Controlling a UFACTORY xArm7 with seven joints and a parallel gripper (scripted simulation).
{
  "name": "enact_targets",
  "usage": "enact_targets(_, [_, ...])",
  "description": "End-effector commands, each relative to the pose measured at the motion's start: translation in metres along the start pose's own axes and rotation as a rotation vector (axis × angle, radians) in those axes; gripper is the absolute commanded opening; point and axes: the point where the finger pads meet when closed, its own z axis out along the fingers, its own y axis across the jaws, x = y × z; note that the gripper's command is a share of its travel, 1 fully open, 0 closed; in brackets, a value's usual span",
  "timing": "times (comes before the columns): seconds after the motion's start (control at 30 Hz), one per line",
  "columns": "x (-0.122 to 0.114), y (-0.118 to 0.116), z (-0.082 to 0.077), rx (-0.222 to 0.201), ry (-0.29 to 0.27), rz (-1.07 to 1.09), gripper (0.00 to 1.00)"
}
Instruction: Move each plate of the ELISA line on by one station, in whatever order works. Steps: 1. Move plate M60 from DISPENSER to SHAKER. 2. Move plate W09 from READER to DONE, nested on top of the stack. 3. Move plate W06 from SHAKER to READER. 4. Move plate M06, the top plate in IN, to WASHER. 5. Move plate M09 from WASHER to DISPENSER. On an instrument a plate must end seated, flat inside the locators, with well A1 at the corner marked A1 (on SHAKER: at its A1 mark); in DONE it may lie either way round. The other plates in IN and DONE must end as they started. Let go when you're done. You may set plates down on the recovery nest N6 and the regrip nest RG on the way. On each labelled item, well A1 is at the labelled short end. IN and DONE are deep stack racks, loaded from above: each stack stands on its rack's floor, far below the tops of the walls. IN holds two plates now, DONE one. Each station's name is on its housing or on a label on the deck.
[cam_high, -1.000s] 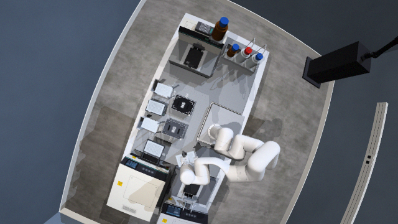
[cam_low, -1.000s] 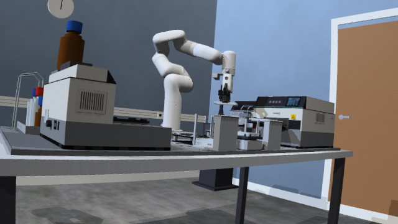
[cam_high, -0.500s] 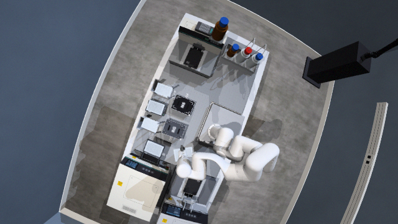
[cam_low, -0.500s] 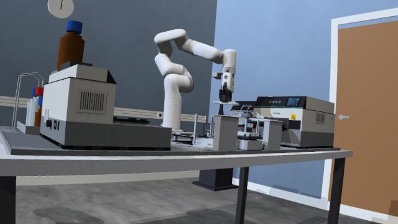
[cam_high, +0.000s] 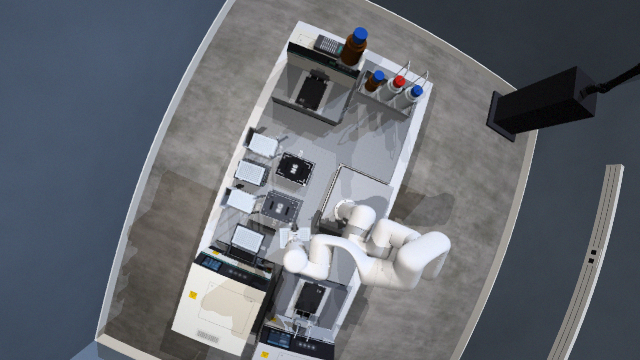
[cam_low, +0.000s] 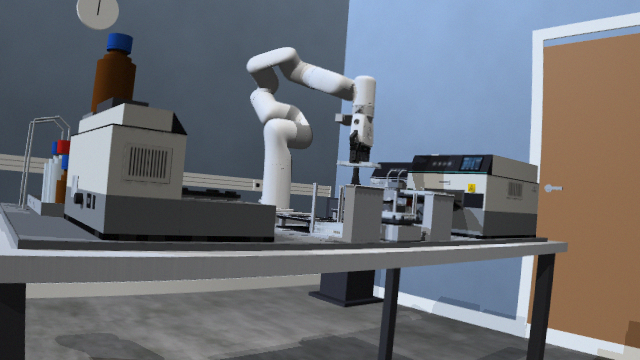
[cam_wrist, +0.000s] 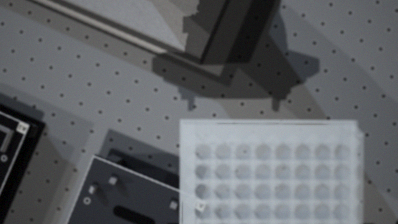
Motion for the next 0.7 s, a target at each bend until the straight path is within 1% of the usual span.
enact_targets(0.0, [-0.001,-0.009,-0.001,0.0,-0.003,0.027,0.0])
enact_targets(0.33, [0.001,-0.042,-0.001,0.0,-0.003,0.144,0.0])
enact_targets(0.43, [0.002,-0.052,-0.001,0.0,-0.003,0.146,0.0])
enact_targets(0.53, [0.002,-0.053,-0.001,0.0,-0.003,0.146,0.0])
enact_targets(0.67, [0.002,-0.067,-0.001,0.0,-0.003,0.193,0.0])
